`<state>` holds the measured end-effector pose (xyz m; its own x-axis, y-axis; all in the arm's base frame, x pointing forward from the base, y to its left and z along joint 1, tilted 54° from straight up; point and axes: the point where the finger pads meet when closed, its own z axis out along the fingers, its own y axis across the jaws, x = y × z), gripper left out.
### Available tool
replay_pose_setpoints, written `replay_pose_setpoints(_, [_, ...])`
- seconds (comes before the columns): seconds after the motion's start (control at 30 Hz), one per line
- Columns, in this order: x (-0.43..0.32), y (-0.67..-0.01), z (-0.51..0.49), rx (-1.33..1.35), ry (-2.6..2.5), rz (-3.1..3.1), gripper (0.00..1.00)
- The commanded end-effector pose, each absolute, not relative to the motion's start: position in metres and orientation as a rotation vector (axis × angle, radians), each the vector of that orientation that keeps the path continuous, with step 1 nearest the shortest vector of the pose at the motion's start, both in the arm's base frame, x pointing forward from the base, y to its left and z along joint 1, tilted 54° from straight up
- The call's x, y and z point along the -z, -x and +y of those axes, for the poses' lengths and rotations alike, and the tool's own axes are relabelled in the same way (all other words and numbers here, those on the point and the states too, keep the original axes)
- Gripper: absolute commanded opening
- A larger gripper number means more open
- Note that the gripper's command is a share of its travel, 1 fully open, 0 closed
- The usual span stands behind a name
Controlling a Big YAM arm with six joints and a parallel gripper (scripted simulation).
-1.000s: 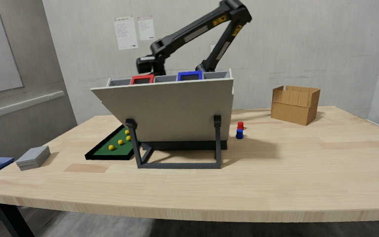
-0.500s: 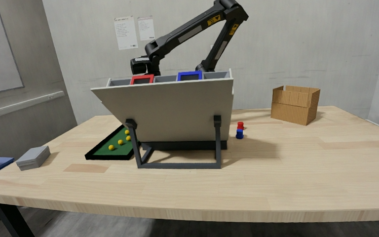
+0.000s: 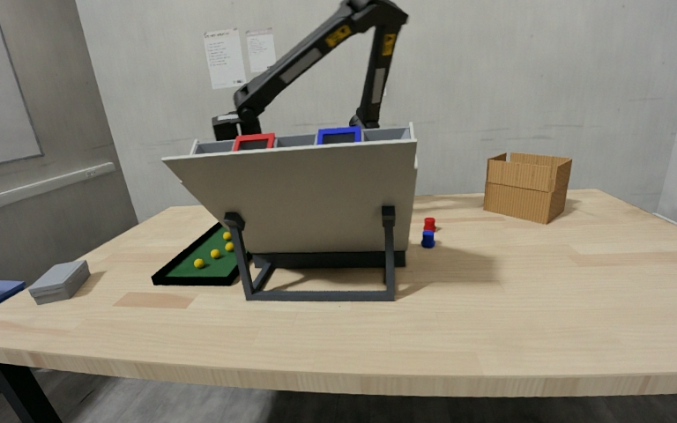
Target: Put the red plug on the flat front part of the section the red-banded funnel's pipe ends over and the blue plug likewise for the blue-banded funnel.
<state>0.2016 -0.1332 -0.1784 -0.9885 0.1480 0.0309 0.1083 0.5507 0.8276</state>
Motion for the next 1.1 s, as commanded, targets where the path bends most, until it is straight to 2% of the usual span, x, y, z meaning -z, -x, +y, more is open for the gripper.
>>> replay_pose_setpoints(0.0, [0.211, -0.203, -0.167, -1.376, -0.18, 2.707, 0.8])
replay_pose_setpoints(0.63, [0.261, -0.181, -0.187, -1.329, -0.161, 2.7, 0.8])
replay_pose_setpoints(1.07, [0.262, -0.18, -0.187, -1.365, -0.177, 2.706, 0.8])
